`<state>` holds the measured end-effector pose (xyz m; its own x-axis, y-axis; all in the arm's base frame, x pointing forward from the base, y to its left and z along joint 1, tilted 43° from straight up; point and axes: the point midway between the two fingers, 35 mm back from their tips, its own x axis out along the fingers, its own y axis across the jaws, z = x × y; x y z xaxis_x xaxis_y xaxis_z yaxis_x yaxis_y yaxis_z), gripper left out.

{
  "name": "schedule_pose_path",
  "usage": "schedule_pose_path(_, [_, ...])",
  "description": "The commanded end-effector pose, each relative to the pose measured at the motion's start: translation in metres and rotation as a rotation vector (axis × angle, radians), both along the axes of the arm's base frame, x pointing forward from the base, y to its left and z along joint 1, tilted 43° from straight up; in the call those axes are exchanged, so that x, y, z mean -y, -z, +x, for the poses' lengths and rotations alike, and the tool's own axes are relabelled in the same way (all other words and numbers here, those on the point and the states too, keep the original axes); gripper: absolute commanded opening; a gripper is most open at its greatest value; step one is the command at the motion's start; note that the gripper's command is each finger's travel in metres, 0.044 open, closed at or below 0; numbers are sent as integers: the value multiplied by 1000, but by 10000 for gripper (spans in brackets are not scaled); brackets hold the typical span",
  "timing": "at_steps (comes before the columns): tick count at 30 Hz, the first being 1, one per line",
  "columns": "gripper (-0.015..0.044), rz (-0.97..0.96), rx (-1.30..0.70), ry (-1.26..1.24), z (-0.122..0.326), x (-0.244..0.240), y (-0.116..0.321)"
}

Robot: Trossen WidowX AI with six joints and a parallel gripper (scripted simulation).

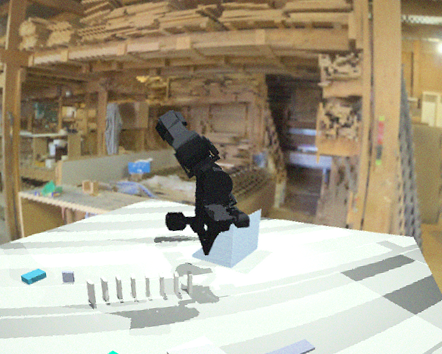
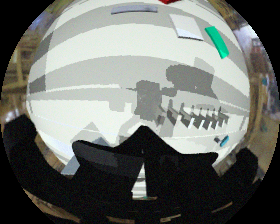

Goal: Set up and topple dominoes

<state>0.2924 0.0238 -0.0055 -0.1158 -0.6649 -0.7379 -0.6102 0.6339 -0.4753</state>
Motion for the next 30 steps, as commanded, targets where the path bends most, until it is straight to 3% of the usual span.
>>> schedule_pose_path(1, [0,-1,-1,-4,0,0,0])
schedule_pose_path(17, [0,-1,-1,-4,0,0,0])
schedule_pose_path(24, [0,-5,-1,-4,-10,53,57])
schedule_pose_path(30, [0,-5,-1,-4,-11,54,59])
